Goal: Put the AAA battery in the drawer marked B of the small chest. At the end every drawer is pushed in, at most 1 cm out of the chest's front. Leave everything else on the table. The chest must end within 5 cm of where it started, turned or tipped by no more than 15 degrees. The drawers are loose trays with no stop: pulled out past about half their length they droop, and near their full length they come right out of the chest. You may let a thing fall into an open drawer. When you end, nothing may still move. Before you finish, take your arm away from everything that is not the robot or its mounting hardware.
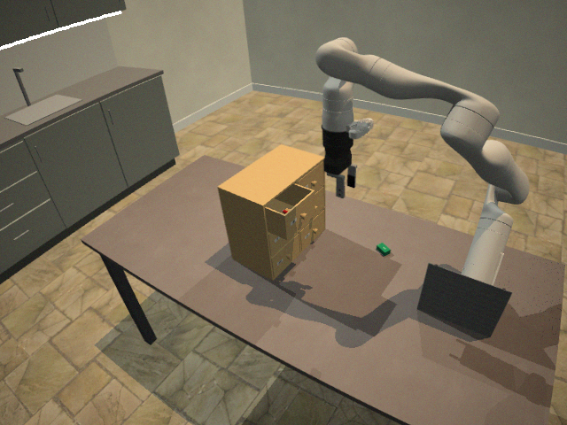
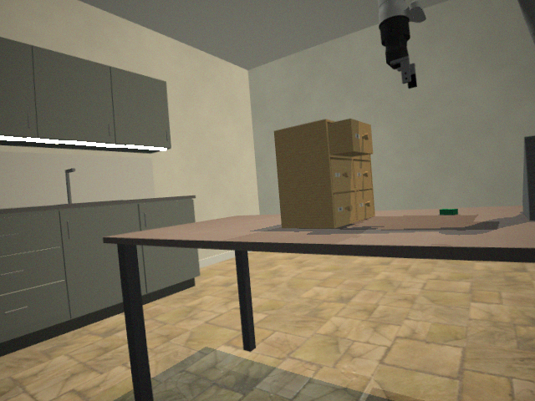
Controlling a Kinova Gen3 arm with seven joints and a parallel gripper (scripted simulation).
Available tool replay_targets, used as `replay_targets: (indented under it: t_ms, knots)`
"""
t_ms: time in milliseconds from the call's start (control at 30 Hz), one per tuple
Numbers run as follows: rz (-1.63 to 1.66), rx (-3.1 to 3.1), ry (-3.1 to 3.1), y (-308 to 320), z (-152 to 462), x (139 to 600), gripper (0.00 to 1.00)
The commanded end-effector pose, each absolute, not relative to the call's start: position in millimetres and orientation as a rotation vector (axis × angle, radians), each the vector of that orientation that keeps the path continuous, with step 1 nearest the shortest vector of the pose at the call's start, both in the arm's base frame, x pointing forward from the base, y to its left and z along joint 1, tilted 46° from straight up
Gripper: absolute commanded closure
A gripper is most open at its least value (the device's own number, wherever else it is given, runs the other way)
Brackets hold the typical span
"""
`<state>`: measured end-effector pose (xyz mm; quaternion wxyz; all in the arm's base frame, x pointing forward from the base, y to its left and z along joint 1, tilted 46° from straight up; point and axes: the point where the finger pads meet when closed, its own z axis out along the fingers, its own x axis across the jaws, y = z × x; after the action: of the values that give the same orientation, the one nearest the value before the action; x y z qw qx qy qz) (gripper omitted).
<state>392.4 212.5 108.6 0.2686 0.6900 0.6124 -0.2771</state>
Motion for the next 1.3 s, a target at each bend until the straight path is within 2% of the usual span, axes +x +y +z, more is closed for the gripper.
replay_targets:
  t_ms: [0, 500, 1267]
  knots:
    - [-0.750, 1.854, 1.657, 218, 102, 375, 0.00]
    - [-0.751, 1.854, 1.657, 228, 82, 318, 0.00]
    - [-0.677, 1.799, 1.662, 223, 77, 320, 0.00]
